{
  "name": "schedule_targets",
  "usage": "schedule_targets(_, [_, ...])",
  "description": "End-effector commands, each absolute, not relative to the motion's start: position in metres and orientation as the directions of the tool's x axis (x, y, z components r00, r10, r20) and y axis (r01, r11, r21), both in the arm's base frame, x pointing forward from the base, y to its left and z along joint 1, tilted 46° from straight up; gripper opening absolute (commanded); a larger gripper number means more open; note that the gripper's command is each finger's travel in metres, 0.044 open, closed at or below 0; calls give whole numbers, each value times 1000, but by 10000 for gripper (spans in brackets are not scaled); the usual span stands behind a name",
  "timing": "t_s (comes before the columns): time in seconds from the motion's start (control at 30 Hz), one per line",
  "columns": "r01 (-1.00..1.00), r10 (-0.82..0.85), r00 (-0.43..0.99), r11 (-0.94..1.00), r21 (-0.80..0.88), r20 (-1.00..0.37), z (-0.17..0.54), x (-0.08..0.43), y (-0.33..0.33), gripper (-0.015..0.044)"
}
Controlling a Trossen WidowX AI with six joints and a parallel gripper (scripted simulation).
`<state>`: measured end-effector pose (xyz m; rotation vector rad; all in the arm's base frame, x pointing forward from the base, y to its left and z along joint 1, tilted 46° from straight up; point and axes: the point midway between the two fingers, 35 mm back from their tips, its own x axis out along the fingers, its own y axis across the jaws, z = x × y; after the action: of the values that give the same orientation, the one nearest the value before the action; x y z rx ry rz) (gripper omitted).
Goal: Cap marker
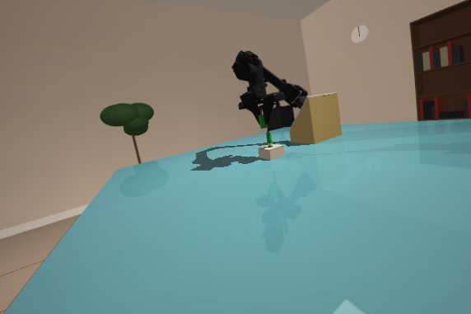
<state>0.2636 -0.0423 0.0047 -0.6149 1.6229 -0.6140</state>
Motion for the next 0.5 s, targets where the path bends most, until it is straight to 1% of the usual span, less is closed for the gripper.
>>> schedule_targets(0.0, [-47, -696, -128, 716, -697, -707, 0, 266, -31, 0])
schedule_targets(0.13, [-45, -700, -130, 712, -701, -702, -3, 267, -23, 0])
schedule_targets(0.47, [-45, -700, -130, 712, -701, -702, -8, 266, -29, 0])
